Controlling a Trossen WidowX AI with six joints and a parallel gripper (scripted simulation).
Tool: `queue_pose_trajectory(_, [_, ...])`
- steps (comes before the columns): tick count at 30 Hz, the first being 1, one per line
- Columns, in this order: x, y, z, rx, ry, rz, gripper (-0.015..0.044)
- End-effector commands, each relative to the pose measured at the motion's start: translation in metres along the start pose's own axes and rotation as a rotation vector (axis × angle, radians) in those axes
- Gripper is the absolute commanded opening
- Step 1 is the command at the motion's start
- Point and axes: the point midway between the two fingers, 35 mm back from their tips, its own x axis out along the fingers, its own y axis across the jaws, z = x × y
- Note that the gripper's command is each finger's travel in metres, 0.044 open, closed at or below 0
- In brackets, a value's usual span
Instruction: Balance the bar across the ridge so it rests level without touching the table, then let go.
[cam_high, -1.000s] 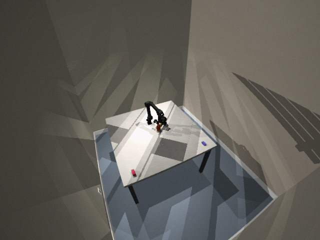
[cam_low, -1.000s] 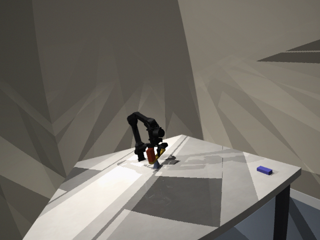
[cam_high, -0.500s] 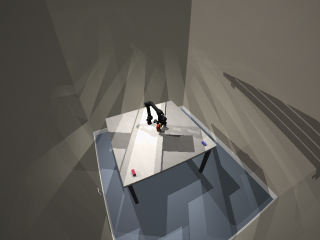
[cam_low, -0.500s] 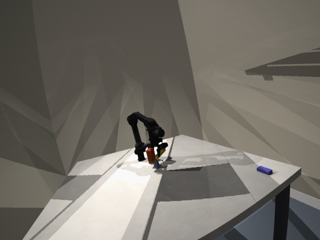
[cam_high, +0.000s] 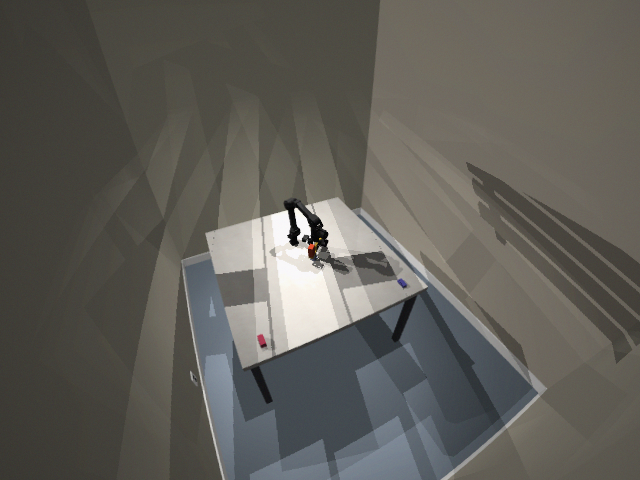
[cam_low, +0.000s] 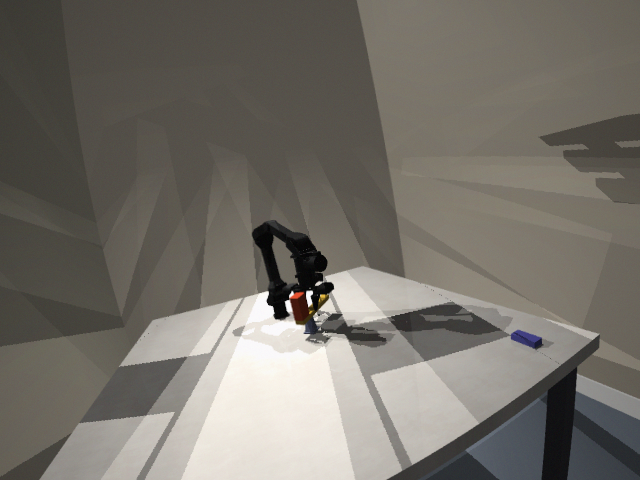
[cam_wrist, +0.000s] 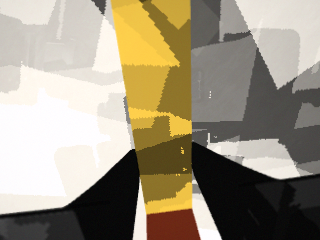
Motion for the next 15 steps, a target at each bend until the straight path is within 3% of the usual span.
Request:
queue_pose_trajectory(1, [0.0009, -0.0005, 0.0, -0.005, 0.001, -0.004, 0.0])
queue_pose_trajectory(15, [0.0021, -0.0003, 0.0003, -0.005, 0.001, -0.004, 0.0])
